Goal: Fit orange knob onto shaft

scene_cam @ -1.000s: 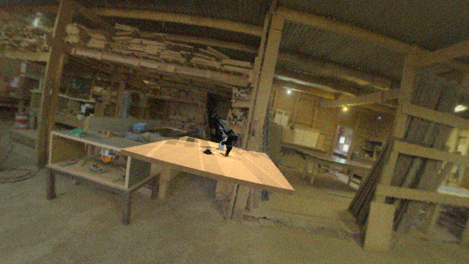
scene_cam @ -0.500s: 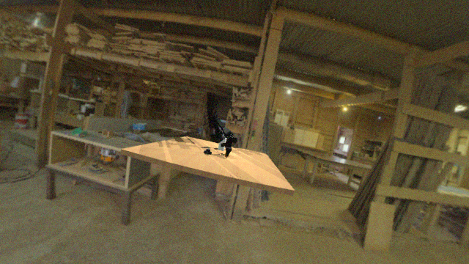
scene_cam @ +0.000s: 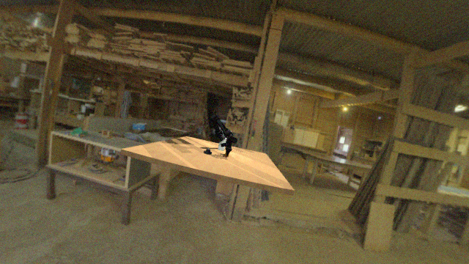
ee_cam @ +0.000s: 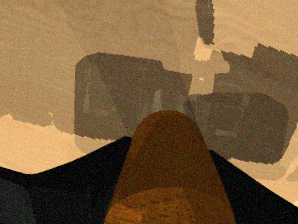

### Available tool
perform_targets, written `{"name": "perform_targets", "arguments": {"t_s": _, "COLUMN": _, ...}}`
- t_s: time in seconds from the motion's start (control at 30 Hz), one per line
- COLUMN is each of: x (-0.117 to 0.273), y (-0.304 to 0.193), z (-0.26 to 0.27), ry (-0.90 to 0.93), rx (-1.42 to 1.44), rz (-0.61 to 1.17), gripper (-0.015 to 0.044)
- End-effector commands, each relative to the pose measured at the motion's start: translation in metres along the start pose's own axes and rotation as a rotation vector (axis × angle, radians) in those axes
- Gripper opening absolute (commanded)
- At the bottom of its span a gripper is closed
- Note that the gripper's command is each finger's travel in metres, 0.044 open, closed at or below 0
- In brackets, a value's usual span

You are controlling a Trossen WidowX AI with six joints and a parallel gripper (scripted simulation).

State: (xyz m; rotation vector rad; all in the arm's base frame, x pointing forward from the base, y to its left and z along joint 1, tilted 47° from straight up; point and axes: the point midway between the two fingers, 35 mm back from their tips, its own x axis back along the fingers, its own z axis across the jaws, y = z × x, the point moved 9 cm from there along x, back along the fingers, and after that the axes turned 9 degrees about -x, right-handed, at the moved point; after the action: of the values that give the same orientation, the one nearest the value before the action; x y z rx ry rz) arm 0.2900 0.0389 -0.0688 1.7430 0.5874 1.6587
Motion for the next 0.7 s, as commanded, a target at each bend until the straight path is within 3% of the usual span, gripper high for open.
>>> {"name": "perform_targets", "arguments": {"t_s": 0.0, "x": 0.000, "y": 0.000, "z": 0.000, "ry": 0.003, "rx": 0.002, "rz": -0.002, "gripper": 0.0078}}
{"name": "perform_targets", "arguments": {"t_s": 0.1, "x": 0.007, "y": -0.001, "z": 0.002, "ry": 0.003, "rx": 0.002, "rz": 0.000, "gripper": 0.0000}}
{"name": "perform_targets", "arguments": {"t_s": 0.67, "x": 0.057, "y": -0.005, "z": 0.008, "ry": 0.004, "rx": 0.003, "rz": 0.009, "gripper": 0.0000}}
